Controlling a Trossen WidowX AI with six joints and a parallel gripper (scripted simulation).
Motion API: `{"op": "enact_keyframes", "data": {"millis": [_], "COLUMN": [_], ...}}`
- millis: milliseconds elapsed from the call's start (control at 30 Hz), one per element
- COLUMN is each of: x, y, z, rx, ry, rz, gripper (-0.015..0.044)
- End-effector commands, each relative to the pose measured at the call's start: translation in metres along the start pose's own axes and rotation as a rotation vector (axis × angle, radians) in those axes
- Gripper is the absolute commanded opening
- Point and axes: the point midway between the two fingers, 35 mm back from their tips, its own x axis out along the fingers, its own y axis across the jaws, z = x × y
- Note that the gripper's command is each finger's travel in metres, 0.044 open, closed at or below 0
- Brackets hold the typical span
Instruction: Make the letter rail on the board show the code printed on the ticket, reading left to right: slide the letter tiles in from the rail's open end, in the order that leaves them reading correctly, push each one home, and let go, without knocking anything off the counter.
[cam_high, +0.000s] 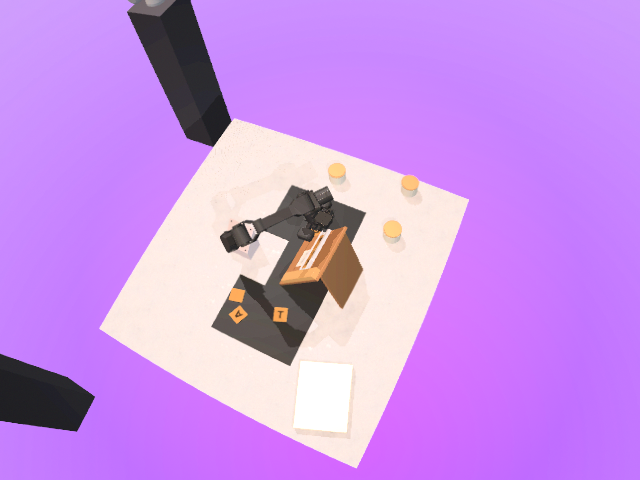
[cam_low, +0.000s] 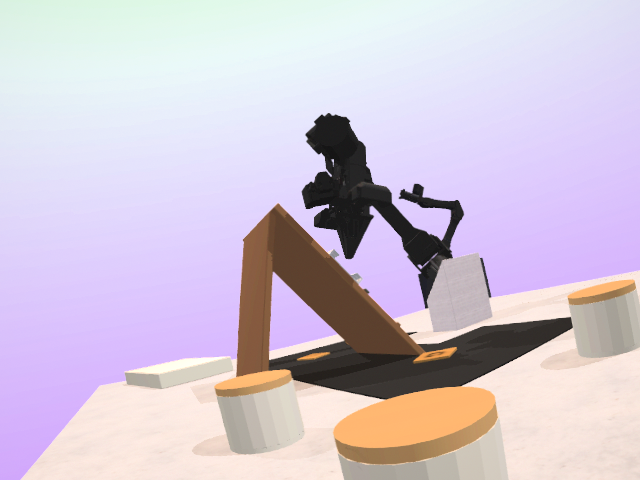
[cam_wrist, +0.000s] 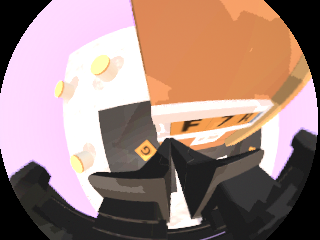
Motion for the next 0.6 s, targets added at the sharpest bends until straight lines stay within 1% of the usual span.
{"op": "enact_keyframes", "data": {"millis": [0, 200, 233, 300, 433, 567], "x": [-0.004, -0.008, -0.010, -0.025, -0.067, -0.098], "y": [-0.001, -0.001, -0.001, -0.009, -0.035, -0.063], "z": [-0.005, -0.010, -0.008, -0.012, -0.031, -0.053], "rx": [0.001, 0.001, -0.002, -0.008, -0.020, -0.016], "ry": [0.006, 0.007, -0.009, -0.066, -0.249, -0.431], "rz": [0.000, 0.000, 0.001, -0.008, -0.024, -0.019], "gripper": [0.0000, 0.0000, 0.0026, 0.0079, 0.0184, 0.0289]}}
